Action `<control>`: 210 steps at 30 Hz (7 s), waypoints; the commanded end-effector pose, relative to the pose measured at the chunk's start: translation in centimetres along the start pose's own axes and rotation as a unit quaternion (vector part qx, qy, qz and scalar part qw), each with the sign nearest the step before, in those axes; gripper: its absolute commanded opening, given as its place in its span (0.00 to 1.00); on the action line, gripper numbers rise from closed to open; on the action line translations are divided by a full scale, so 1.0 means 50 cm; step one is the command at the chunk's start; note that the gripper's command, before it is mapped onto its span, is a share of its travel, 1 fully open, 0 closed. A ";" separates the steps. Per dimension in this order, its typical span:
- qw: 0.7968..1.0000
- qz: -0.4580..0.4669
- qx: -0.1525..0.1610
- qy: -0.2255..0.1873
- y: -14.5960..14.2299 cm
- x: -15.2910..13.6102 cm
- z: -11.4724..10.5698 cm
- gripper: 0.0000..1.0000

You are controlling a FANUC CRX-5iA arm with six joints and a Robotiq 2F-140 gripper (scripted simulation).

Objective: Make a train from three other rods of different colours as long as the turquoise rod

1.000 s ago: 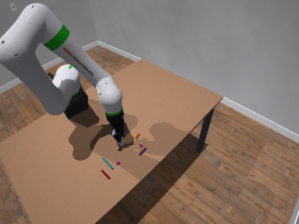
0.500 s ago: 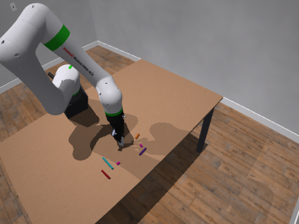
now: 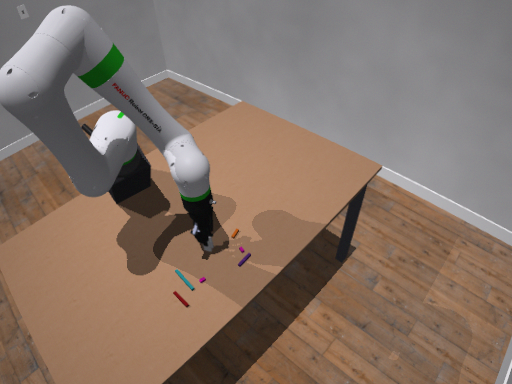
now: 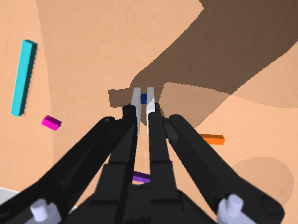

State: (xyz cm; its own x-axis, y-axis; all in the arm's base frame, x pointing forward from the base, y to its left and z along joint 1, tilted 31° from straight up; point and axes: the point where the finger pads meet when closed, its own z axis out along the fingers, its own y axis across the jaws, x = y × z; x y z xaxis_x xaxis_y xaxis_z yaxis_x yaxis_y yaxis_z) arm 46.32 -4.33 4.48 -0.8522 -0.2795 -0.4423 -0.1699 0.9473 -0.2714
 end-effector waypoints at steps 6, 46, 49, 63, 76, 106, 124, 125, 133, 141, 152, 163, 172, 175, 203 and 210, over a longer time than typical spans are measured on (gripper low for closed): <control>1.000 0.000 0.000 0.000 0.000 0.000 0.003 0.03; 1.000 0.000 0.000 0.000 0.000 0.000 0.003 0.08; 1.000 0.000 0.000 0.000 0.000 0.000 0.003 0.10; 1.000 0.000 0.000 0.000 0.000 0.000 0.003 0.15; 1.000 0.000 0.000 0.000 0.000 0.000 -0.040 0.15; 1.000 0.000 0.000 0.000 0.000 0.000 -0.177 1.00; 1.000 -0.021 0.000 0.001 -0.009 -0.003 -0.175 1.00; 0.999 -0.034 -0.001 0.002 -0.014 -0.005 -0.174 1.00; 0.986 -0.166 -0.005 0.006 -0.075 -0.024 -0.162 1.00; 0.964 -0.265 -0.007 0.006 -0.128 -0.038 -0.153 1.00; 0.917 -0.399 -0.004 0.002 -0.213 -0.054 -0.140 1.00; 0.886 -0.464 0.001 0.000 -0.260 -0.060 -0.133 1.00; 0.886 -0.464 0.001 0.000 -0.260 -0.060 -0.133 0.15; 0.886 -0.464 0.001 0.000 -0.260 -0.060 -0.133 0.15; 0.886 -0.464 0.001 0.000 -0.261 -0.060 -0.132 0.15; 0.886 -0.464 0.001 0.000 -0.261 -0.060 -0.128 0.15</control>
State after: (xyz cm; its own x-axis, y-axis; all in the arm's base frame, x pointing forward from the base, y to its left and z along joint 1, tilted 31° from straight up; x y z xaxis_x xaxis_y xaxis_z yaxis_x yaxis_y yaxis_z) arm 47.84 -14.83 14.88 -0.3451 -0.9381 -0.0282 -0.7969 0.3087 -0.5193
